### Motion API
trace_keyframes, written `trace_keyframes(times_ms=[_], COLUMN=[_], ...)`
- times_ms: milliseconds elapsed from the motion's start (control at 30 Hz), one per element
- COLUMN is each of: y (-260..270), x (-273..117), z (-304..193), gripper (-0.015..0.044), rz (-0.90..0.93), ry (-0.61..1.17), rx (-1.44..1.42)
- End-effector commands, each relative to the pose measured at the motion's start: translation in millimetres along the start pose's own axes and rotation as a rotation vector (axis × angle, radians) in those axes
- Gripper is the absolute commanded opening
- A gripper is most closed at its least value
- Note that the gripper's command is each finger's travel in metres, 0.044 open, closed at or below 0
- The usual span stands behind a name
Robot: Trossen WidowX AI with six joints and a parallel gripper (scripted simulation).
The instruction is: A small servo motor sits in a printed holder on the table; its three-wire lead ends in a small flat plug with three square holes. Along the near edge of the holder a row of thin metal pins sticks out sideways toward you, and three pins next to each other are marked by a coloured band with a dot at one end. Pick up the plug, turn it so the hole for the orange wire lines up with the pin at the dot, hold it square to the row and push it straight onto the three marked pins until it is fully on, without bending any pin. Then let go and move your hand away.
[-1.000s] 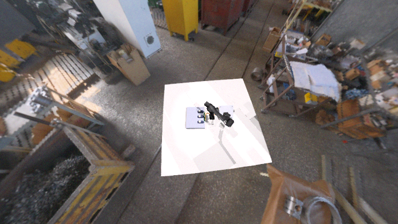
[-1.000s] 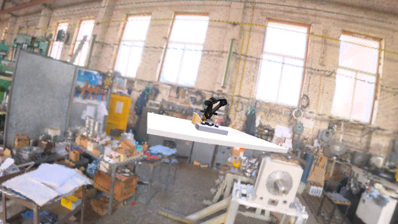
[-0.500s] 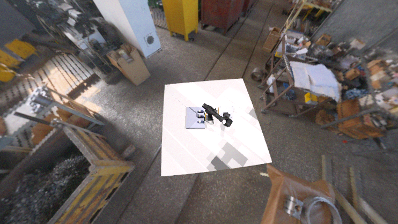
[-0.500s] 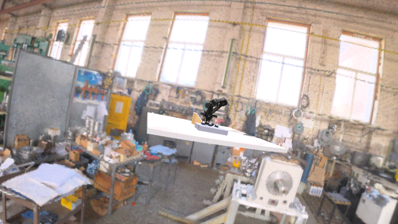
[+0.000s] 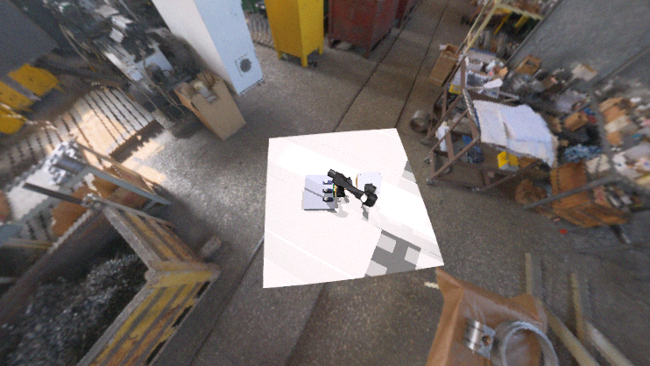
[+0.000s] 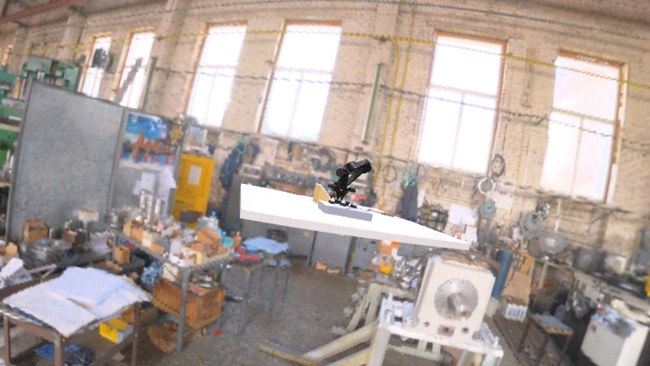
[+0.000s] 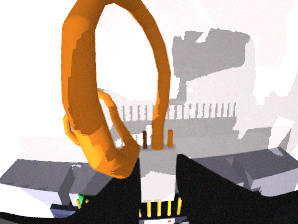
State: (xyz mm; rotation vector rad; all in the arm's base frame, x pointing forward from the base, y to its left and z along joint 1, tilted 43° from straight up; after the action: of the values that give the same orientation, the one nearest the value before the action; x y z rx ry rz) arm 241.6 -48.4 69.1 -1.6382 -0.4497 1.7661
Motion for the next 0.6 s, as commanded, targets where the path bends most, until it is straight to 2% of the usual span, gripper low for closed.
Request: trace_keyframes(times_ms=[0,567], y=[-0.6,-2.0], x=[-0.7,-1.1], z=[0.1,-4.3], gripper=[0.0000,0.0000], rz=[-0.003,-0.003], ry=[0.001,0.002], rx=[0.008,0.008])
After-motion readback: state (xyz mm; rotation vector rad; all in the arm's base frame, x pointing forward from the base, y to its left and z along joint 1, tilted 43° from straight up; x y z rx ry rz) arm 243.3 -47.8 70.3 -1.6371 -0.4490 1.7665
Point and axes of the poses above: the point midway between the two fingers, 35 mm back from their tips, its own x axis out along the fingers, its own y axis across the jaws, z = x × y, the point moved 3 cm from there along -x, back along the fingers, and after that the axes turned 12 degrees about x, right-handed, at the moved point
